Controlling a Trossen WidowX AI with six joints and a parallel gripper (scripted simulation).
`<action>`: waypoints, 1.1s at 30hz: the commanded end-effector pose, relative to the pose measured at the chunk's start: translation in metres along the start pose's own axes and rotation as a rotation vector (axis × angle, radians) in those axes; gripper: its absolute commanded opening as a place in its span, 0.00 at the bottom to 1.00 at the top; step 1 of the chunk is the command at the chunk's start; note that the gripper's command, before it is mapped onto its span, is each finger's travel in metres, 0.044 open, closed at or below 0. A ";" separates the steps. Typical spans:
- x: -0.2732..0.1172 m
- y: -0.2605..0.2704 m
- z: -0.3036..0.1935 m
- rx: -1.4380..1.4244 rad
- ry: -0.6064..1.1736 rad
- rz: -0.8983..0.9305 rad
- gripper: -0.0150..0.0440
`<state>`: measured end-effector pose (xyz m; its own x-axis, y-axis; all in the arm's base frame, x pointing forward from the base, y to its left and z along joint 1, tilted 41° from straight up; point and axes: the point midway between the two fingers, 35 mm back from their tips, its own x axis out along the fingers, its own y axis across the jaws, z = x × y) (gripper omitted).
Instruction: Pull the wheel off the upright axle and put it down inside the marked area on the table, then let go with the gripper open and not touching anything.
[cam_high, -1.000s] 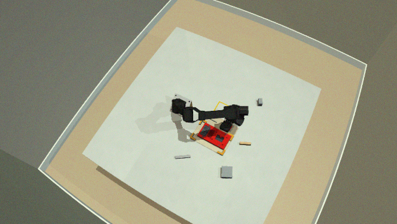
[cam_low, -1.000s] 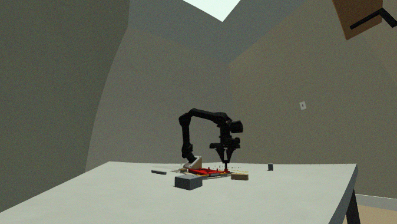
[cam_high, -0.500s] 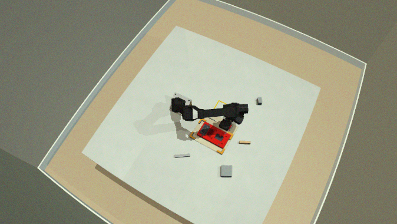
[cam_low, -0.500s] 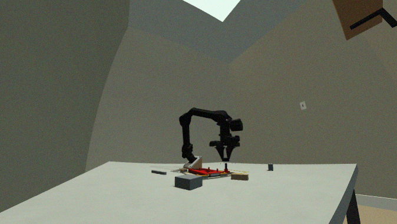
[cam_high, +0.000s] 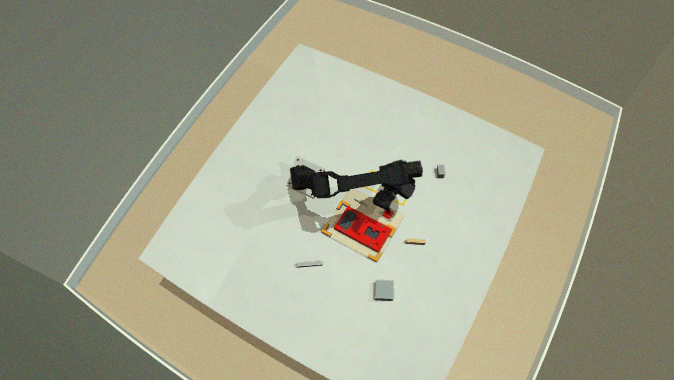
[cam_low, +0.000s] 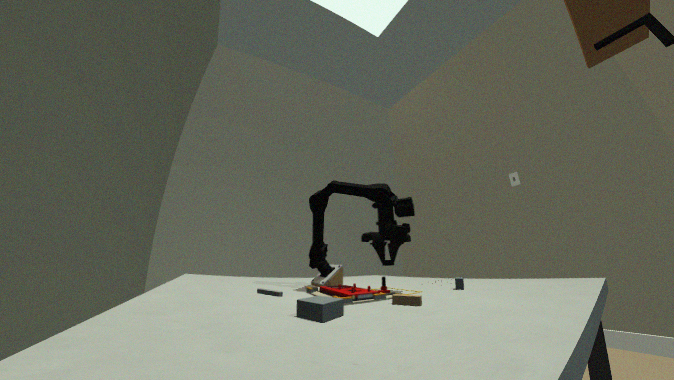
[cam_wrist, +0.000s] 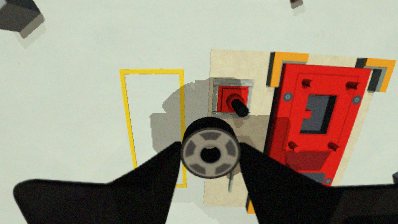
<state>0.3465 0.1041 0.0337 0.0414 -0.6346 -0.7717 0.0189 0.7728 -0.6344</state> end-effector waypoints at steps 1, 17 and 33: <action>-0.002 0.032 -0.017 -0.009 0.003 0.003 0.25; 0.006 0.073 -0.045 -0.005 0.004 0.002 0.25; 0.070 0.074 -0.043 -0.005 0.003 0.000 0.25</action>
<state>0.3083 0.1294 -0.0533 0.0434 -0.6265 -0.7782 0.0223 0.7794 -0.6262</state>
